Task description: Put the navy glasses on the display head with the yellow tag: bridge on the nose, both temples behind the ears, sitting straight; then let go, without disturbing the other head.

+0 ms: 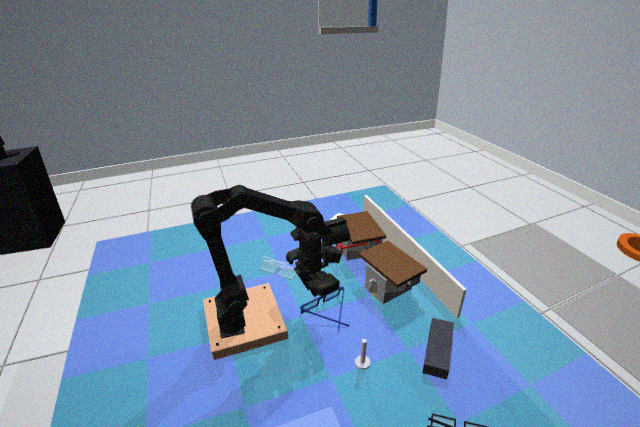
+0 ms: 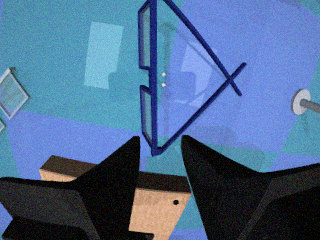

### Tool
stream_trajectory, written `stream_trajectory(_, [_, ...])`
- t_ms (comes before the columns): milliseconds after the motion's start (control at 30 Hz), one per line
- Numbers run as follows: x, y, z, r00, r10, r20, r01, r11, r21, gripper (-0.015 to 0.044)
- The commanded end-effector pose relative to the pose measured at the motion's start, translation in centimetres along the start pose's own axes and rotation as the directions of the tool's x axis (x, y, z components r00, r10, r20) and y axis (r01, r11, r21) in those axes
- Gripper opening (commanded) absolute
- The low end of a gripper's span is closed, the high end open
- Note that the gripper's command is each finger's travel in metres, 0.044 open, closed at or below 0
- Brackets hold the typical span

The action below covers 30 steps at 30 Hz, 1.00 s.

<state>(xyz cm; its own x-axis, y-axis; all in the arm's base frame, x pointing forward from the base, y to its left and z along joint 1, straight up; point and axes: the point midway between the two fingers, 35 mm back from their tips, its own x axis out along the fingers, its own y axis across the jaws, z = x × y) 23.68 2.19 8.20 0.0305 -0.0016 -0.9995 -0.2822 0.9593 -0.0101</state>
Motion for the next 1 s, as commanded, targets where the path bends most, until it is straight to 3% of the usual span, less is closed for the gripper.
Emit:
stream_trajectory(0, [0.1, 0.1, -0.2, 1.000, 0.007, -0.007, -0.007, 1.000, -0.007, 0.0120])
stream_trajectory(967, [3.8, 0.4, -0.1, 1.000, 0.008, -0.007, -0.008, 1.000, -0.007, 0.0120])
